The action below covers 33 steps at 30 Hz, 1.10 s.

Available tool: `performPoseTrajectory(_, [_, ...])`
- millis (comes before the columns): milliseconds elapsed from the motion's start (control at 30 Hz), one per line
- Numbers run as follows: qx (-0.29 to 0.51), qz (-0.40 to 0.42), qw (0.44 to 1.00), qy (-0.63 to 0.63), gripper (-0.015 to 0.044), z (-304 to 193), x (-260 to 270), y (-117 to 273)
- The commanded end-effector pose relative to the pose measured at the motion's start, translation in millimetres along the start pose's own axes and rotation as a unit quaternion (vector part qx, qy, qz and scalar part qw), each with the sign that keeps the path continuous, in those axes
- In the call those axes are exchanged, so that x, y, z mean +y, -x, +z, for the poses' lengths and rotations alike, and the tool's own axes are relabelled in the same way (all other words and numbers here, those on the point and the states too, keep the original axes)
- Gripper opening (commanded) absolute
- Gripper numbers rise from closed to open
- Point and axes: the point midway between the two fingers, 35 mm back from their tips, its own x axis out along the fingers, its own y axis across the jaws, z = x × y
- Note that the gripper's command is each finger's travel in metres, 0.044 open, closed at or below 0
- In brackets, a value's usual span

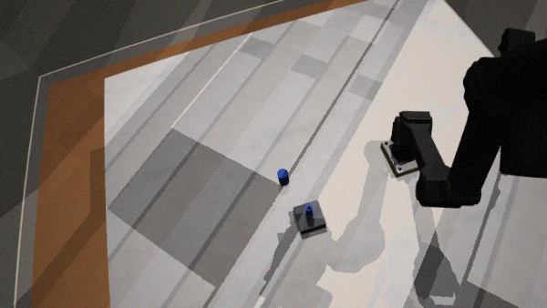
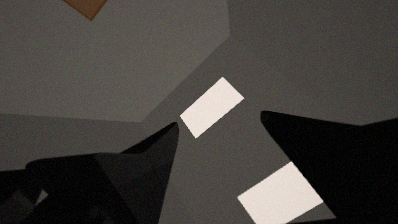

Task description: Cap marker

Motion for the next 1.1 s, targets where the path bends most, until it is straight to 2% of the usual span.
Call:
performPoseTrajectory(0, [0.002, -0.003, 1.000, -0.001, 0.0374, -1, -3, 0])
performPoseTrajectory(167, [0.052, -0.073, 0.996, 0.000, 0.0243, -26, -65, 7])
performPoseTrajectory(667, [0.243, -0.218, 0.942, 0.075, 0.0241, -121, -195, 70])
performPoseTrajectory(867, [0.375, -0.265, 0.883, 0.098, 0.0241, -182, -244, 133])
performPoseTrajectory(1067, [0.504, -0.271, 0.814, 0.094, 0.0241, -241, -260, 205])
